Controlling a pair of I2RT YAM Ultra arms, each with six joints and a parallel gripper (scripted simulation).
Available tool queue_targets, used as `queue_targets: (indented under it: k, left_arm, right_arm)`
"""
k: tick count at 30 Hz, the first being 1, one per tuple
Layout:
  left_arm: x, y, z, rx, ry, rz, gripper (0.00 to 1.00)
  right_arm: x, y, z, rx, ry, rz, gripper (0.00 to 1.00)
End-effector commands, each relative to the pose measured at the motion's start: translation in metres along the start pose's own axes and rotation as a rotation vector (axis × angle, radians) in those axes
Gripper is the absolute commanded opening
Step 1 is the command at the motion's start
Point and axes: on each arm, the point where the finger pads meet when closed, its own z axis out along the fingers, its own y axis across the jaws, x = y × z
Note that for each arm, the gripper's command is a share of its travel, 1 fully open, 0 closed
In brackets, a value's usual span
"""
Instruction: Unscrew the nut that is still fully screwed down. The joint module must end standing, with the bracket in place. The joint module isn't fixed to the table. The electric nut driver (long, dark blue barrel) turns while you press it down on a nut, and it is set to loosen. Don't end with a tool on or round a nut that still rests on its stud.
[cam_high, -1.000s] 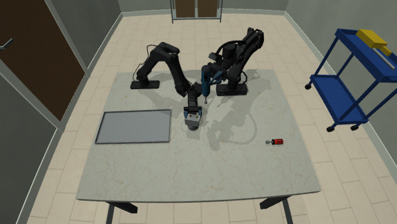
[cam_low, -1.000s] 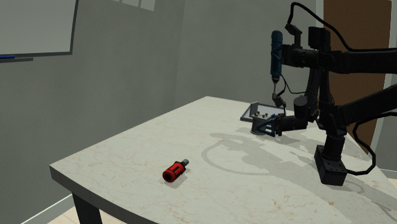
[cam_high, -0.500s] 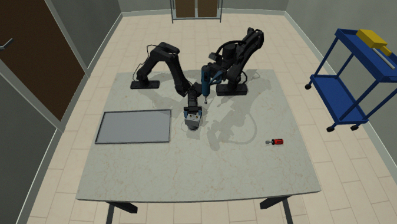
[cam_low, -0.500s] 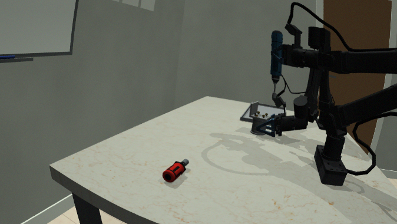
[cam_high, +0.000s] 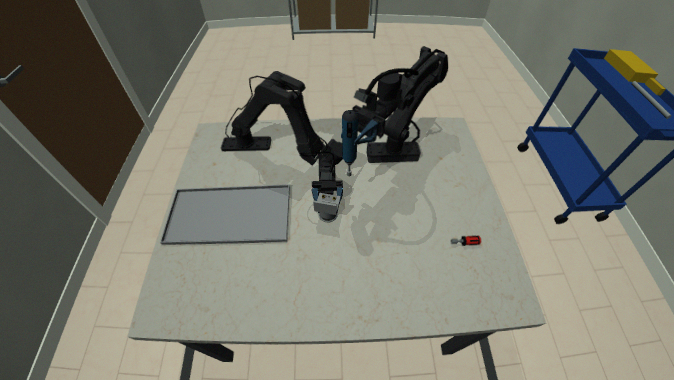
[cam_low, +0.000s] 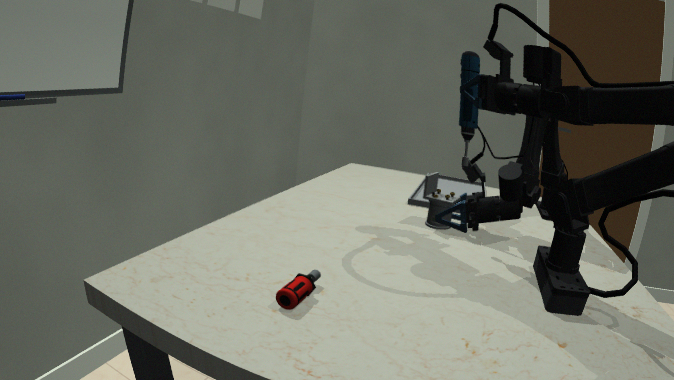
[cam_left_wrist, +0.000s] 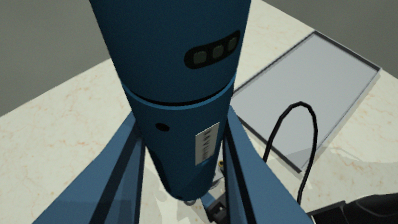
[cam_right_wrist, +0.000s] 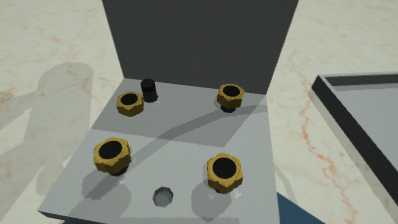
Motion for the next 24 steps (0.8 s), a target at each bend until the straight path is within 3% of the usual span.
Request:
queue_targets:
  k: [1,13,18,24]
  left_arm:
    - [-0.04,0.0,0.0,-0.002,-0.128,0.008,0.42]
    - [0.013,0.045,0.012,-0.15,0.141,-0.106,0.42]
    - [-0.004,0.044,0.008,-0.147,0.079,-0.102,0.42]
    - [0.018,0.07,0.013,-0.239,0.181,-0.162,0.42]
  right_arm:
    - [-0.016,0.006,0.003,0.001,-0.025,0.043,0.59]
    - [-0.016,0.006,0.003,0.001,-0.025,0.043,0.59]
    - [-0.016,0.006,0.003,0.001,-0.025,0.043,0.59]
    - [-0.016,0.006,0.003,0.001,-0.025,0.043,0.59]
